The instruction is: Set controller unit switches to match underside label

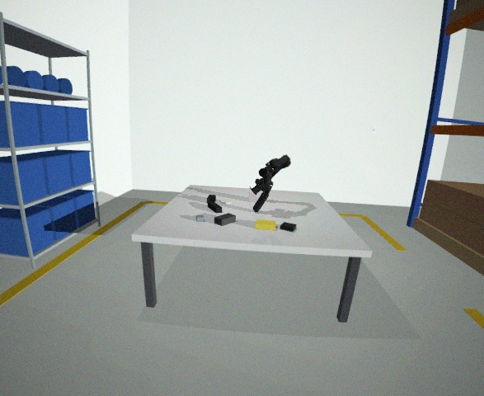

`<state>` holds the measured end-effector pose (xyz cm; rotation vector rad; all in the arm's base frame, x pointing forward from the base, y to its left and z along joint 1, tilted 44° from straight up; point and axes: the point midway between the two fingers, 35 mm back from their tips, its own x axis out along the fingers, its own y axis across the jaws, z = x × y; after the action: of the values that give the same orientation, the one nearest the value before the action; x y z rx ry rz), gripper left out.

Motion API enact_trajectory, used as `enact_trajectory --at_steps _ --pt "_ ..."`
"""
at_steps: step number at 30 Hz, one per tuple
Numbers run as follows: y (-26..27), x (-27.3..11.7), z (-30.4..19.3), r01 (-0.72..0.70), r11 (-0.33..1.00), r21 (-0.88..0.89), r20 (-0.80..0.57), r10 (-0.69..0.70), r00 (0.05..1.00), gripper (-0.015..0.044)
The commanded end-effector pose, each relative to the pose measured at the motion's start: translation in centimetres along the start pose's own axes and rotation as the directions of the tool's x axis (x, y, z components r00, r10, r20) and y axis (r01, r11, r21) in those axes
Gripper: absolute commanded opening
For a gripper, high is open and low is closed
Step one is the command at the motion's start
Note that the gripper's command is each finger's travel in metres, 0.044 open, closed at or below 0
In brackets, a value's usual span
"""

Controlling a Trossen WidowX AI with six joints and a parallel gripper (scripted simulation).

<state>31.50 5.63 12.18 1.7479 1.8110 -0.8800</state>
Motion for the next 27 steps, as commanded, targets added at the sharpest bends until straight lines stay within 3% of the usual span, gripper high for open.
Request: enact_trajectory --at_steps 1,27 --pt "-0.1 0.5 -0.3 0.011 1.0 0.003 0.003 -0.011 1.0 0.0337" --pt "-0.1 1.6 -2.1 0.011 1.0 0.002 0.002 -0.011 1.0 0.0337"
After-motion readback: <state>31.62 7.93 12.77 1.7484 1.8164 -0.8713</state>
